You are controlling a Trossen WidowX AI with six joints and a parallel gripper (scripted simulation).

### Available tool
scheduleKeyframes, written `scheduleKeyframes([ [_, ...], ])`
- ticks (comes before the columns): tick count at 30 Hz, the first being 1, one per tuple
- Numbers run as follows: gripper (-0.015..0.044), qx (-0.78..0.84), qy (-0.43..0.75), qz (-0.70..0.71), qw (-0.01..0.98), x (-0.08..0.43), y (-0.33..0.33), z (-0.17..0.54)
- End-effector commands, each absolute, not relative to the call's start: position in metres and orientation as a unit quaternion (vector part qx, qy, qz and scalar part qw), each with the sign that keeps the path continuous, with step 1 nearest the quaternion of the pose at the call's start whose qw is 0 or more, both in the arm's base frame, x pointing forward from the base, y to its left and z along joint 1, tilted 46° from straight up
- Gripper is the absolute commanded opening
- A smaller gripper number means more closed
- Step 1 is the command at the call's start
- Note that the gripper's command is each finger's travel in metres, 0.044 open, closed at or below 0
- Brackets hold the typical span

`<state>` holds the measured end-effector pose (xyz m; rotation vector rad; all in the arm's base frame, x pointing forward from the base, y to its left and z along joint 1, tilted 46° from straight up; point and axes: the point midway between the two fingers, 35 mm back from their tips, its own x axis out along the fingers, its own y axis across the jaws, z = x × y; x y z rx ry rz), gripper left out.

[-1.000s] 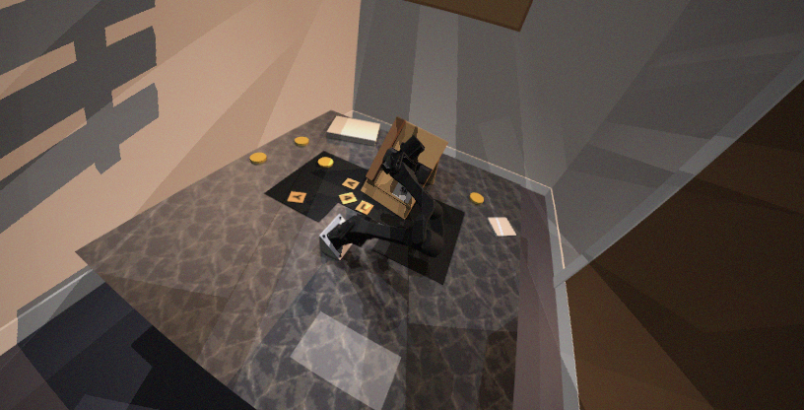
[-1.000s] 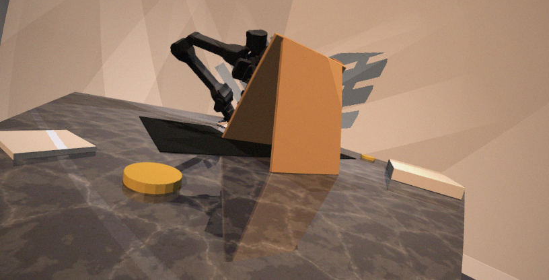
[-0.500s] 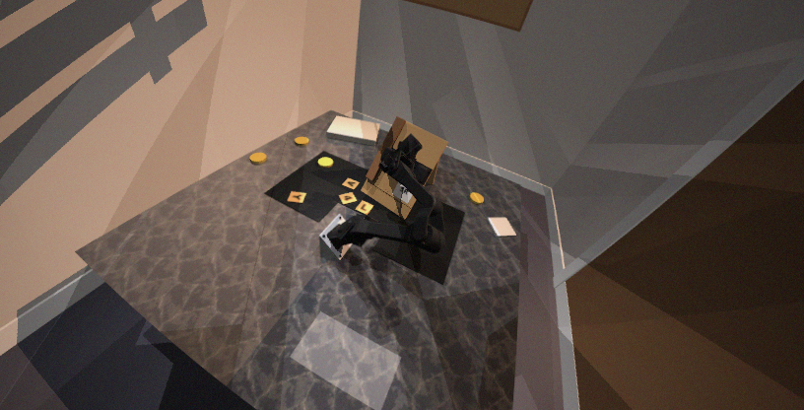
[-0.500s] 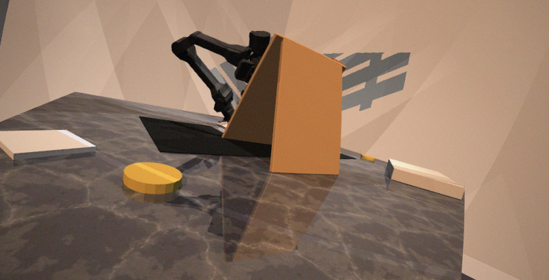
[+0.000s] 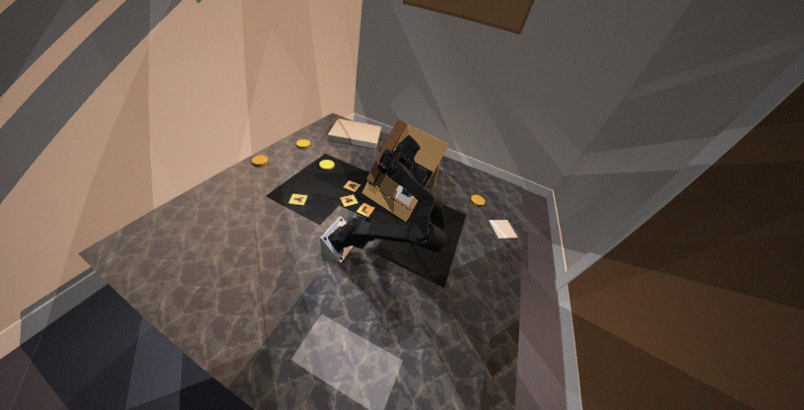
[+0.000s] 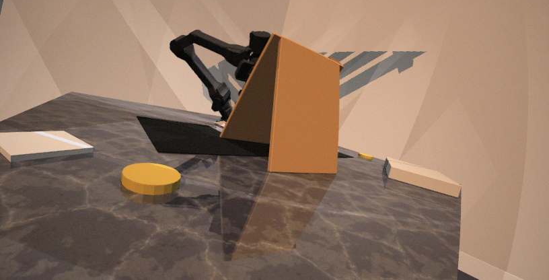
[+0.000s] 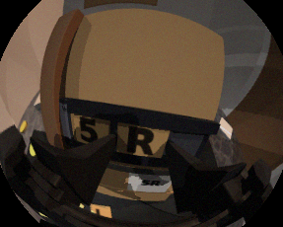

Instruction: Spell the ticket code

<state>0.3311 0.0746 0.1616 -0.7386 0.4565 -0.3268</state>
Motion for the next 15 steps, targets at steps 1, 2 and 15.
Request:
scheduleKeyframes([
  [1, 0.0026, -0.356, 0.22, -0.158, 0.894, 0.3311, 0.0746, 0.1616],
  [2, 0.0053, -0.356, 0.22, -0.158, 0.894, 0.3311, 0.0746, 0.1616],
  [15, 0.0295, -0.354, 0.219, -0.16, 0.895, 0.324, 0.0785, 0.1635],
])
